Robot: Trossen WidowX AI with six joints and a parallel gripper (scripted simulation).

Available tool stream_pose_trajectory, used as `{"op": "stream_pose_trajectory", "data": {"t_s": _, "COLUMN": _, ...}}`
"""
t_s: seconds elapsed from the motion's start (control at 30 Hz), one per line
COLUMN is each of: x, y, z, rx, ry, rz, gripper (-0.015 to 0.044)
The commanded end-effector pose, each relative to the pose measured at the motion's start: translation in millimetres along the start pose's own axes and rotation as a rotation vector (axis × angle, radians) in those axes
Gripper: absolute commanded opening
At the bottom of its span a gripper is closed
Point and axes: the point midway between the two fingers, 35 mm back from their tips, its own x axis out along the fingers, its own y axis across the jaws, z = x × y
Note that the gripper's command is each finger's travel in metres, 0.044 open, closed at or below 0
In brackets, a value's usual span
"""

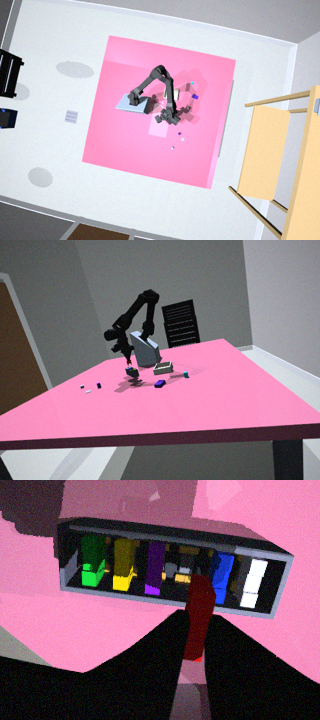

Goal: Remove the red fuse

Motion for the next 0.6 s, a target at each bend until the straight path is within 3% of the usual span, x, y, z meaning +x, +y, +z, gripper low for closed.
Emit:
{"op": "stream_pose_trajectory", "data": {"t_s": 0.0, "x": -6, "y": 3, "z": 2, "rx": -0.014, "ry": -0.012, "rz": 0.003, "gripper": 0.0000}}
{"op": "stream_pose_trajectory", "data": {"t_s": 0.17, "x": -6, "y": 7, "z": 0, "rx": -0.014, "ry": -0.014, "rz": 0.001, "gripper": 0.0000}}
{"op": "stream_pose_trajectory", "data": {"t_s": 0.57, "x": -7, "y": 71, "z": -44, "rx": -0.012, "ry": -0.036, "rz": -0.014, "gripper": 0.0000}}
